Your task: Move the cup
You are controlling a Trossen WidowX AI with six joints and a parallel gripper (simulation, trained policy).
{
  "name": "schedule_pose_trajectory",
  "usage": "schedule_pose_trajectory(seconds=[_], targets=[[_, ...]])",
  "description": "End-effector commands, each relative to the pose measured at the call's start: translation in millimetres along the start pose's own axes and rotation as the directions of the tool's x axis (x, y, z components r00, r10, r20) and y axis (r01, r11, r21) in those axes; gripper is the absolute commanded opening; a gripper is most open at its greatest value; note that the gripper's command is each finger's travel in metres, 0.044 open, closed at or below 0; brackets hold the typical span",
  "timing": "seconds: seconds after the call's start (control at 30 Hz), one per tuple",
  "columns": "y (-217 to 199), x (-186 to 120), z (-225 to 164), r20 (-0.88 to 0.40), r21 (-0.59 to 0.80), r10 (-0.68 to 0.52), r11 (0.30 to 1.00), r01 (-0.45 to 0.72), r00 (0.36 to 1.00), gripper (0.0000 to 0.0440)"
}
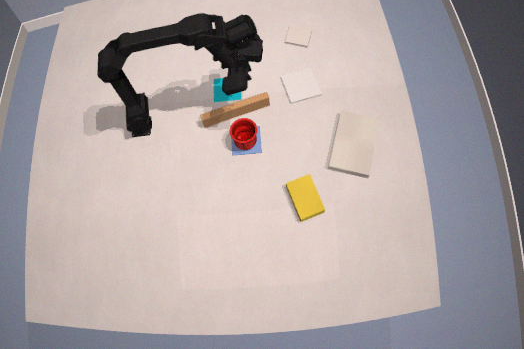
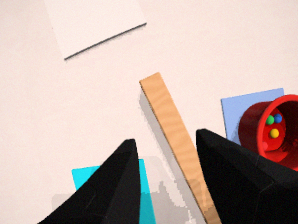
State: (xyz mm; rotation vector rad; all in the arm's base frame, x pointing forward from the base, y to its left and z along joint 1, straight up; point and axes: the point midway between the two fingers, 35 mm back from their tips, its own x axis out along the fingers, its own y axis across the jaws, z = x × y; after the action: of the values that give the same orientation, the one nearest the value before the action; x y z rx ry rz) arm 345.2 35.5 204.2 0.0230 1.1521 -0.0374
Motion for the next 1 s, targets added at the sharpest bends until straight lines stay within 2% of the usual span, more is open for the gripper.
schedule_pose_trajectory(seconds=[0.0, 0.57, 0.97], targets=[[-4, 6, -2, -0.05, -0.016, -0.017, 1.0, 0.016, 0.999, 0.0123], [-35, 26, -23, -0.285, -0.118, -0.08, 0.992, 0.048, 0.955, 0.0108], [-61, 50, -38, -0.381, -0.178, -0.109, 0.983, 0.043, 0.918, 0.0131]])
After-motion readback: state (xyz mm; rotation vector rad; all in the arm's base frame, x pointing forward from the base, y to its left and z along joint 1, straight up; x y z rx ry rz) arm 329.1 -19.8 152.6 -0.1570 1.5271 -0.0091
